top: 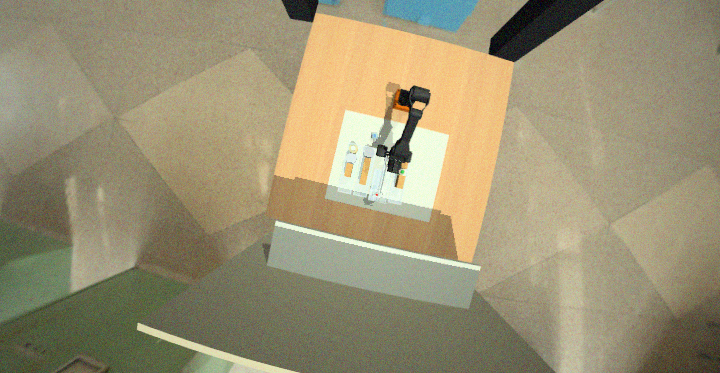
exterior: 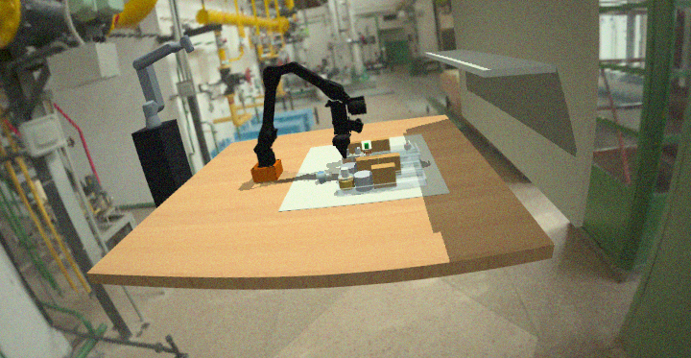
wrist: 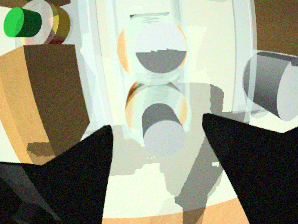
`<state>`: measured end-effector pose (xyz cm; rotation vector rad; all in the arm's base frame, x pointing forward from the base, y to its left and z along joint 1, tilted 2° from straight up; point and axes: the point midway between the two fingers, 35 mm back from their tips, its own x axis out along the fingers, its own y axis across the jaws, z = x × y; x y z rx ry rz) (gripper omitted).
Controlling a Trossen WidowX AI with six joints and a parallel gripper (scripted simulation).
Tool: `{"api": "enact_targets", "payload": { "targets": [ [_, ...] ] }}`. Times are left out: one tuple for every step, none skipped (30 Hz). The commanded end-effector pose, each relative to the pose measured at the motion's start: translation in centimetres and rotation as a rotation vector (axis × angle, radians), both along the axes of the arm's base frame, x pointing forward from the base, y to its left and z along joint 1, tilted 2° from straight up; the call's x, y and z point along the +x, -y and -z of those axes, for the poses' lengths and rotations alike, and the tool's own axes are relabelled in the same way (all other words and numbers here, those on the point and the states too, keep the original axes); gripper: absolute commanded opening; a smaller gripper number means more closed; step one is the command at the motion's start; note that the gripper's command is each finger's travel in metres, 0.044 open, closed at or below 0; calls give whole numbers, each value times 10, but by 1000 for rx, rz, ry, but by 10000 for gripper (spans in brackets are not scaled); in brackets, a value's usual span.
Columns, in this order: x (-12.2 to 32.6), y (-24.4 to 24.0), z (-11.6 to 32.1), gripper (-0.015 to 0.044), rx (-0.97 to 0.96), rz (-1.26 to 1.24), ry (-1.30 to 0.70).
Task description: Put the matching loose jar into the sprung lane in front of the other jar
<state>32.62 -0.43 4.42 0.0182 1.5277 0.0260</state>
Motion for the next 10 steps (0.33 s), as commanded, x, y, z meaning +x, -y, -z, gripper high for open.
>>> {"api": "enact_targets", "payload": {
  "targets": [
    [-7, 0, -3, 309, -1, 2, 7],
    [-11, 0, -3, 309, -1, 2, 7],
    [-14, 0, -3, 309, -1, 2, 7],
    [-18, 0, -4, 309, -1, 2, 6],
    [-21, 0, -4, 309, -1, 2, 6],
    [-25, 0, -3, 309, -1, 2, 6],
    [-28, 0, -3, 309, -1, 2, 5],
    [-32, 0, -3, 309, -1, 2, 5],
    [-35, 0, -3, 309, -1, 2, 5],
    [-39, 0, -3, 309, -1, 2, 5]
  ]
}}
